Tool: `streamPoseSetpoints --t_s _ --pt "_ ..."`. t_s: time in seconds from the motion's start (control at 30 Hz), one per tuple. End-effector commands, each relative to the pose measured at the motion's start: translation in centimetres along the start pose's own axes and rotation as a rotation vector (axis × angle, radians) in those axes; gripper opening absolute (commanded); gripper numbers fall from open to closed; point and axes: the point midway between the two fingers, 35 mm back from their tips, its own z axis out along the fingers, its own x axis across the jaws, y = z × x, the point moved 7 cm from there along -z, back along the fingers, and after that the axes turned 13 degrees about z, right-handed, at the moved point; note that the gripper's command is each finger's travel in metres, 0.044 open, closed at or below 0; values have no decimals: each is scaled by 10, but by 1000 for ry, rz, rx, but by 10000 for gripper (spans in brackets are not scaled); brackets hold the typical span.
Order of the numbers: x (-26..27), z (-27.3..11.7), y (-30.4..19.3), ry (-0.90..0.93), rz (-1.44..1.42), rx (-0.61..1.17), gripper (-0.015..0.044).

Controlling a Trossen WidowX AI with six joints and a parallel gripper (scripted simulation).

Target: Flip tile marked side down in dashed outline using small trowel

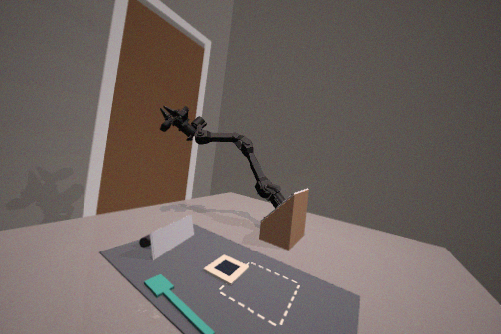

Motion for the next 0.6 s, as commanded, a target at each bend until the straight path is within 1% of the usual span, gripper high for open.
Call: streamPoseSetpoints --t_s 0.0,0.57 --pt "26 1 -7 69 152 64 100" --pt "100 -3 -17 260 633 324 100"
